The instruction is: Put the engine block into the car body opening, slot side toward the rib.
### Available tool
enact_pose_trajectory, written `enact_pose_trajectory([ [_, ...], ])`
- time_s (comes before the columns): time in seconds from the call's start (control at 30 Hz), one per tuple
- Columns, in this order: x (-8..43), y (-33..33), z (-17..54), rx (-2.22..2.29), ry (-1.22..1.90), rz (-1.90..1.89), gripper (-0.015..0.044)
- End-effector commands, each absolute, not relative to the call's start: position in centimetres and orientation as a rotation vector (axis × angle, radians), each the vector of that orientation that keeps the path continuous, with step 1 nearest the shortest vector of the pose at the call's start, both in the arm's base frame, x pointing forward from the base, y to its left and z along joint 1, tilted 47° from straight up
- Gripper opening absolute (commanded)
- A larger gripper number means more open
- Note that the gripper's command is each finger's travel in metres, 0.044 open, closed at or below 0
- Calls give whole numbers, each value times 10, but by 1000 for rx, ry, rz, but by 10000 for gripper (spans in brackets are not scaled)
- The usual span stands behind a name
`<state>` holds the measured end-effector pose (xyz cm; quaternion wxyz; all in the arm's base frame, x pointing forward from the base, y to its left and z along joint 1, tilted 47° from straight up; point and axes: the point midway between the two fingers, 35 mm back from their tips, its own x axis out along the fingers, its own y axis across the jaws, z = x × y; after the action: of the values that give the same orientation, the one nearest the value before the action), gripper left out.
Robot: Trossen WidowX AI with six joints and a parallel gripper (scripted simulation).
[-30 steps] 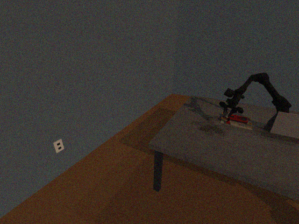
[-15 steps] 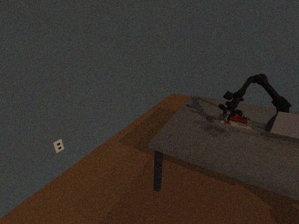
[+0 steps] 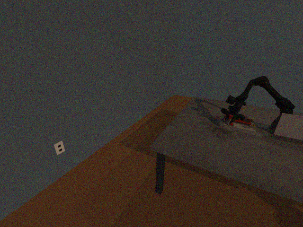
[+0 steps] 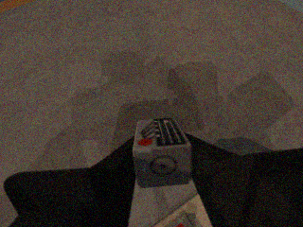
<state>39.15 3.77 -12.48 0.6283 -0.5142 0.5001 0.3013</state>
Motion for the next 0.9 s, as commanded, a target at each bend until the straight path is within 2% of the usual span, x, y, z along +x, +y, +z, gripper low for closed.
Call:
enact_pose_trajectory([
  [0.0,389,32,-131,-1177,1149,698,0],
  [0.87,390,4,-157,-1179,1150,698,0],
])
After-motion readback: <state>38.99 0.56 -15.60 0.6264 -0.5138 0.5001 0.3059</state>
